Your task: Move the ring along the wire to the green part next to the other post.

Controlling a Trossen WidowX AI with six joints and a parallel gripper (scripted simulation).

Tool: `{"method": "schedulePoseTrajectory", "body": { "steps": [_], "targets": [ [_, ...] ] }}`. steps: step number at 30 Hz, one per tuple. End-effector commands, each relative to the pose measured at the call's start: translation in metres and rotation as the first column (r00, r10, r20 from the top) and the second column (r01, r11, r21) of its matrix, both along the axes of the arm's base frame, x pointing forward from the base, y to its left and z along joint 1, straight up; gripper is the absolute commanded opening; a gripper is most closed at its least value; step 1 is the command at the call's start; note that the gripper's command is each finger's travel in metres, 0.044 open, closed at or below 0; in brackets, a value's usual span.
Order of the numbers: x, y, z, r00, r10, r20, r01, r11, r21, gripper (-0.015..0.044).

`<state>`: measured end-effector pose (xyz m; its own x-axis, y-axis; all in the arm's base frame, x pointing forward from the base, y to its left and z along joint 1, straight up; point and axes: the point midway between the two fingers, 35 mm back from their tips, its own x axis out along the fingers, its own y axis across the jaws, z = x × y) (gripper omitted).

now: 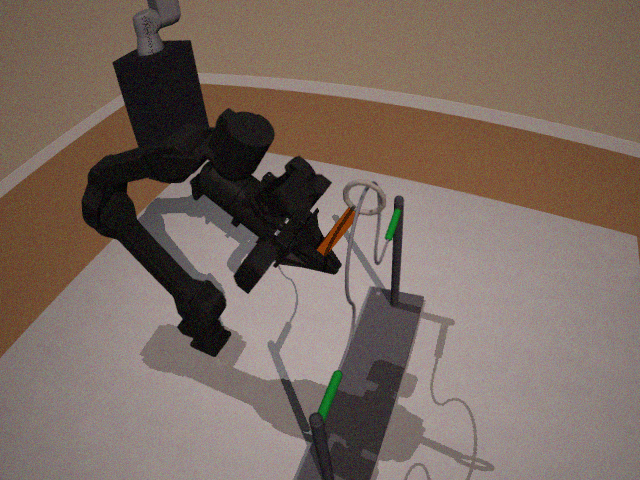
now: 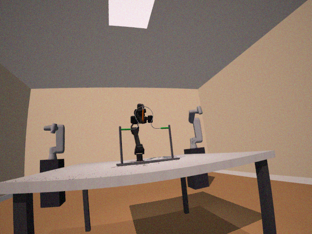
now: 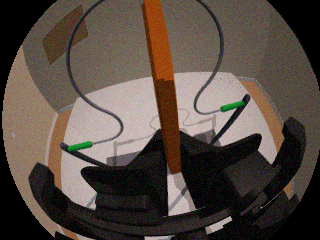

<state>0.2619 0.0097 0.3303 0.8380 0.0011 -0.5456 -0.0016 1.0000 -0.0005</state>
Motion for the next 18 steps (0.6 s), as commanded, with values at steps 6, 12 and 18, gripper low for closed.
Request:
{"method": "schedulePoseTrajectory", "body": {
  "steps": [6, 12, 18],
  "targets": [
    [-0.0001, -0.0050, 0.0007, 1.000, -0.002, 0.021, 0.005, 0.992, -0.126, -0.0150],
    [0.0002, -0.0079, 0.0009, 1.000, -0.001, 0.031, 0.007, 0.978, -0.207, -0.0150],
    [0.0005, -0.0109, 0.0014, 0.999, 0.001, 0.041, 0.011, 0.958, -0.287, -0.0150]
  ]
}}
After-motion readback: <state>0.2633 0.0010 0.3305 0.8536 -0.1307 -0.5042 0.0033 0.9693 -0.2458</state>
